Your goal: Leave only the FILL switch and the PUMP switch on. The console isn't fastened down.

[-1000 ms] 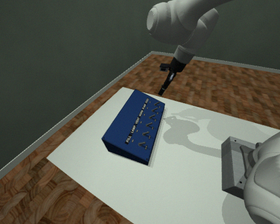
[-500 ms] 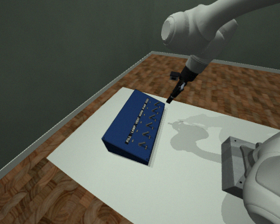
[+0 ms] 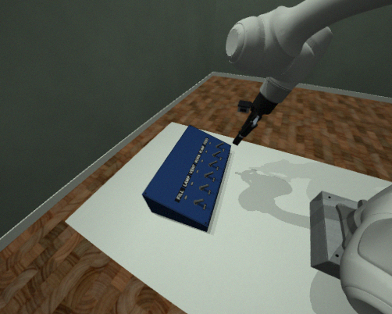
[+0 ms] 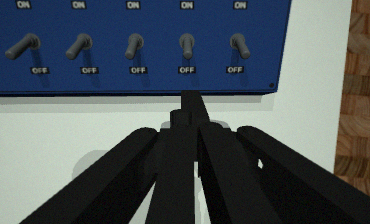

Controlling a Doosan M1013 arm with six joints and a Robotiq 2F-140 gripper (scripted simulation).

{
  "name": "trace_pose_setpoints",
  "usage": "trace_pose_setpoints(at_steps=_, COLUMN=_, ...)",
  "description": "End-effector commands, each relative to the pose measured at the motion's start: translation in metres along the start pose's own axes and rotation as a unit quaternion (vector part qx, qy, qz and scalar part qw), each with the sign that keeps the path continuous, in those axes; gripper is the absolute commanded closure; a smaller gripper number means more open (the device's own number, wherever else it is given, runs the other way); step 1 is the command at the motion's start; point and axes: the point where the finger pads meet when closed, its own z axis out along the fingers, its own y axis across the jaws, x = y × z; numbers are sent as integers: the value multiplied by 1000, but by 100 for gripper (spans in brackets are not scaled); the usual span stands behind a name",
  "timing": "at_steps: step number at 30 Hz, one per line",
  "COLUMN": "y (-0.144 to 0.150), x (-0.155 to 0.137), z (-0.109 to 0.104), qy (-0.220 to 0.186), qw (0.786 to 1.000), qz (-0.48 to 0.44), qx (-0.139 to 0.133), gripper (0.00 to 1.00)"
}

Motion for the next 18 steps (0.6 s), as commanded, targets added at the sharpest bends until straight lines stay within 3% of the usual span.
trace_pose_setpoints(at_steps=1, y=0, x=1, z=0, qy=1, qw=1000, qz=0, qx=0, gripper=90)
trace_pose_setpoints(at_steps=18, y=0, x=1, z=2, qy=1, qw=1000, qz=0, qx=0, gripper=90)
